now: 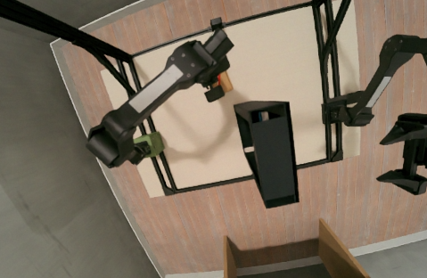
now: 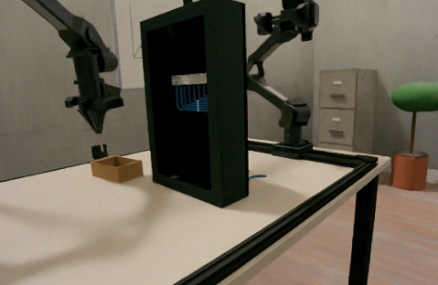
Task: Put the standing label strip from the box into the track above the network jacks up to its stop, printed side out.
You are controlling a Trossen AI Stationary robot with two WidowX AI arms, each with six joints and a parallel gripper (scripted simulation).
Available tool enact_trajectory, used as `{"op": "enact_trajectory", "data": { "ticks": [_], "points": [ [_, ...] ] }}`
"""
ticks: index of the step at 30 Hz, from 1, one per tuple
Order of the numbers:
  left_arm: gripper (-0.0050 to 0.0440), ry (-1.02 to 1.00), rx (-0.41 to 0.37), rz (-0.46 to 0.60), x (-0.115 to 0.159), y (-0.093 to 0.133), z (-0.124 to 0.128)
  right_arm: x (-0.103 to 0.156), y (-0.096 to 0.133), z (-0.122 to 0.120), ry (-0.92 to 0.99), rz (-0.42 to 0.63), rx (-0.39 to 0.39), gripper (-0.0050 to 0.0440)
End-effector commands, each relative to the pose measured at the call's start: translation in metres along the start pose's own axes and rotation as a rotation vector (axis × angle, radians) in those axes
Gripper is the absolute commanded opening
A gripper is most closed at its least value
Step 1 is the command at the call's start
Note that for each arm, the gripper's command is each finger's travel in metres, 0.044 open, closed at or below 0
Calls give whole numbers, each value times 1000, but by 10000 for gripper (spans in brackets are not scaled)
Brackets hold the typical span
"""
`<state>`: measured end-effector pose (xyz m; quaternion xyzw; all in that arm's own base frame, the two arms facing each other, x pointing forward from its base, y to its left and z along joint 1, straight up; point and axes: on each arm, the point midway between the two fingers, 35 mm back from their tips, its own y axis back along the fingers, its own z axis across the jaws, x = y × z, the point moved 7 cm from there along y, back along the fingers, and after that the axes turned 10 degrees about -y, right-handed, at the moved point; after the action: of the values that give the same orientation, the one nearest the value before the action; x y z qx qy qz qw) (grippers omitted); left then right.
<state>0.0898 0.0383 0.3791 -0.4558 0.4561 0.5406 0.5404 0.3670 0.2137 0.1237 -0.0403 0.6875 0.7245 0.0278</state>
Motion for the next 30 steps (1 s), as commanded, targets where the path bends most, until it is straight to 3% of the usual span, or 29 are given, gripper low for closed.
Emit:
{"op": "enact_trajectory", "data": {
  "ticks": [1, 30],
  "points": [
    [440, -9, -1, -2, -3, 0, -1, -3, 9, 0, 11, -28, -26, -50],
    [440, -9, -1, -2, -3, 0, -1, -11, -1, 4, 113, -71, -132, -50]
  ]
}}
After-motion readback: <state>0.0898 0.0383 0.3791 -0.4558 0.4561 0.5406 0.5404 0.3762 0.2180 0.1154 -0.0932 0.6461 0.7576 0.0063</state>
